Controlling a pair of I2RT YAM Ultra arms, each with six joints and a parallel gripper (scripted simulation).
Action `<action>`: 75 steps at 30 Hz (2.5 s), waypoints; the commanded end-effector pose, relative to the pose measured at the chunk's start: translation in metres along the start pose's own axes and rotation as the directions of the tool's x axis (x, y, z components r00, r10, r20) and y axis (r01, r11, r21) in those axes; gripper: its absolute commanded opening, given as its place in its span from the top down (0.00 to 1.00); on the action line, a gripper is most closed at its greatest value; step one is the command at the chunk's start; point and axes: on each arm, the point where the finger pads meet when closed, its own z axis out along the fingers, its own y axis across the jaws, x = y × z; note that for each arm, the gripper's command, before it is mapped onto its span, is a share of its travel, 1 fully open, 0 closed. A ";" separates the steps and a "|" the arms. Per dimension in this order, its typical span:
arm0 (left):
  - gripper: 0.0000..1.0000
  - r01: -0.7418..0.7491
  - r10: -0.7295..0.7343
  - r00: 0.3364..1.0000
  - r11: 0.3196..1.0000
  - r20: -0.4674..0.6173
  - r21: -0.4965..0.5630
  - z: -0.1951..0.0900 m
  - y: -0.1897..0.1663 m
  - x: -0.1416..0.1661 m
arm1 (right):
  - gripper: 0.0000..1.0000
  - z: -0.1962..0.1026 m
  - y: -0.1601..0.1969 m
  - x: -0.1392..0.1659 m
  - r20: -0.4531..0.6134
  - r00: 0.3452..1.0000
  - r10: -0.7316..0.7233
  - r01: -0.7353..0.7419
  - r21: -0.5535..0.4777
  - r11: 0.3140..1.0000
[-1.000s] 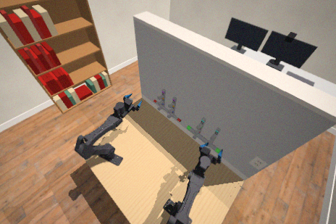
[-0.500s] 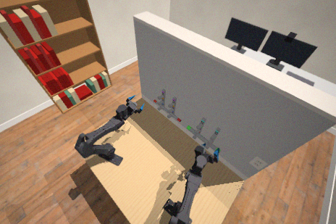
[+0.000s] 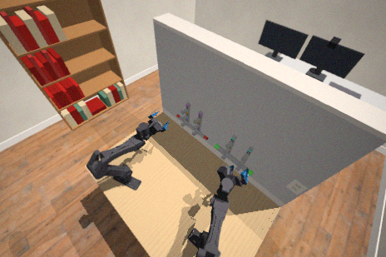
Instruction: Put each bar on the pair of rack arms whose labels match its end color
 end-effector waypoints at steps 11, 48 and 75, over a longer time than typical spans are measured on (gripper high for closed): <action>0.00 -0.175 0.176 0.983 0.984 0.049 -0.011 0.004 -0.019 -0.008 | 0.00 -0.004 0.010 -0.006 0.018 0.986 -0.165 0.164 0.050 0.985; 0.00 -0.583 0.575 0.807 0.812 0.132 0.023 0.015 -0.091 -0.012 | 0.00 -0.006 0.066 0.001 -0.019 0.820 -0.572 0.572 0.067 0.818; 0.00 -0.788 0.771 0.608 0.615 0.189 0.024 0.022 -0.142 -0.015 | 0.00 -0.007 0.105 0.006 -0.045 0.626 -0.778 0.779 0.068 0.623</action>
